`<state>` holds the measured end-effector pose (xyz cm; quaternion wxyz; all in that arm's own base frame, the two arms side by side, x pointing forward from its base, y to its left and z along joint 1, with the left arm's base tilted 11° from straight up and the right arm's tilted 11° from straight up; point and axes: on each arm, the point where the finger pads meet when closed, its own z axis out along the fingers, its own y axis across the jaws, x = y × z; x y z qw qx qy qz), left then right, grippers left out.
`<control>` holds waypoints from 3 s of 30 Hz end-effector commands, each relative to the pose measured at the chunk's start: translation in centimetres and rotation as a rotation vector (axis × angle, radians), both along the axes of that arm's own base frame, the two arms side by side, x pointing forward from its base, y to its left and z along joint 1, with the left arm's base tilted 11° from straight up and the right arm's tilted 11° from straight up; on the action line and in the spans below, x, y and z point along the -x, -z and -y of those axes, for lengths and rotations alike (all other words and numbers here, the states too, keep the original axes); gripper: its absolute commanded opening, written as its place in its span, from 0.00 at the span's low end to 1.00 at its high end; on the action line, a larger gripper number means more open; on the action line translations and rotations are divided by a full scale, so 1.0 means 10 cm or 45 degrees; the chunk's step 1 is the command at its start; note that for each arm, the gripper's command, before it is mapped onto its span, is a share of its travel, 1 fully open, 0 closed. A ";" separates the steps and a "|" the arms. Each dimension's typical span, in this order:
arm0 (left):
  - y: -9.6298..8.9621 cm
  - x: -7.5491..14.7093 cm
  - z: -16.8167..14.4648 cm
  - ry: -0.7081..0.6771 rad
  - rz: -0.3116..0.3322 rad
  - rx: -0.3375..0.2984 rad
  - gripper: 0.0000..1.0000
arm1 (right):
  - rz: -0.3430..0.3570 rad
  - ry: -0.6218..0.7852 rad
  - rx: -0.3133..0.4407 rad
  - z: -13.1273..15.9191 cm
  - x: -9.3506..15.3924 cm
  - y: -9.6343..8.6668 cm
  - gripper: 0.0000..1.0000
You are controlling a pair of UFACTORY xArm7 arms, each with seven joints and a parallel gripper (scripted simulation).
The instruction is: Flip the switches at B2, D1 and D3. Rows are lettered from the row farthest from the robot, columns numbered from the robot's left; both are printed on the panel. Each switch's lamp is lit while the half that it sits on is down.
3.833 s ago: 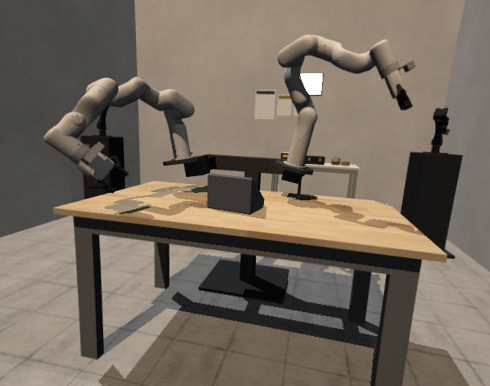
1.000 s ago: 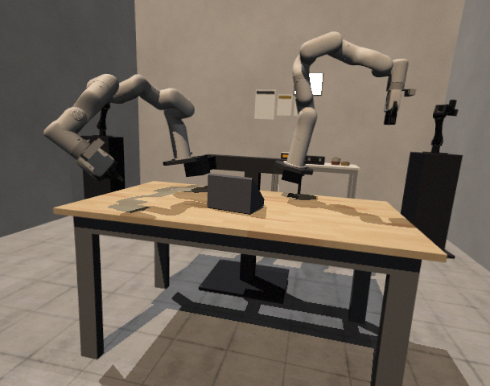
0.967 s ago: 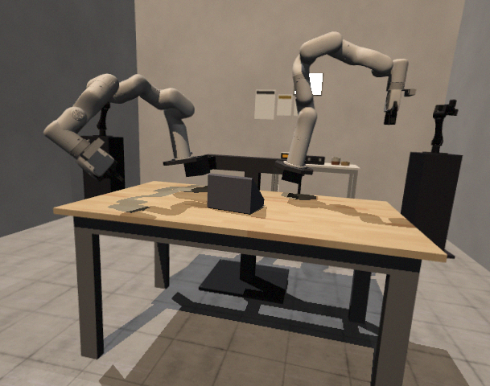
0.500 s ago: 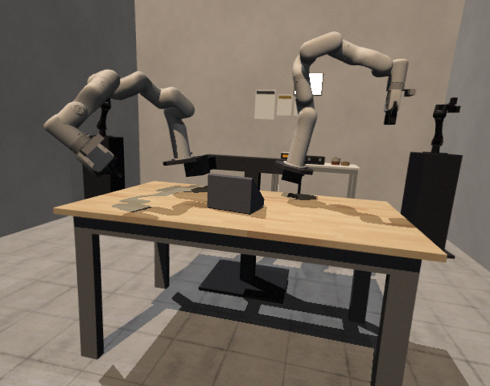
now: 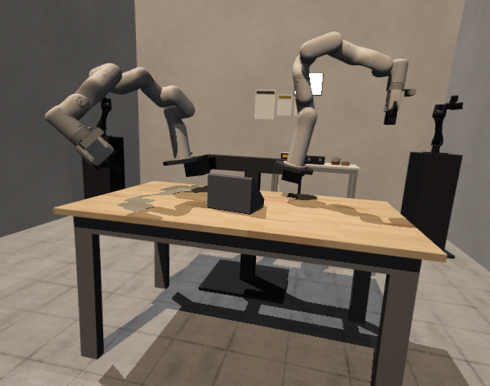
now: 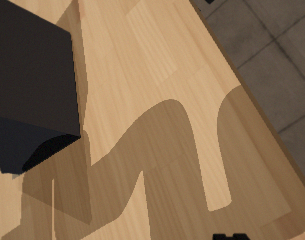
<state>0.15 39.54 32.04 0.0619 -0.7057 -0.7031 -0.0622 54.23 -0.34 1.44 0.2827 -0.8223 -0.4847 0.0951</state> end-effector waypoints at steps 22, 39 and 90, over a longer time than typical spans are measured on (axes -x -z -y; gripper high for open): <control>-0.02 0.00 -0.01 0.000 0.000 -0.008 1.00 | 0.016 0.190 0.218 -0.02 0.07 -0.60 0.00; -0.02 0.00 -0.01 0.000 0.000 -0.008 1.00 | 0.045 0.383 0.391 -0.03 0.23 -1.09 0.00; -0.02 0.00 -0.01 0.000 0.000 -0.008 1.00 | 0.263 1.314 0.763 -0.04 1.41 -2.37 0.00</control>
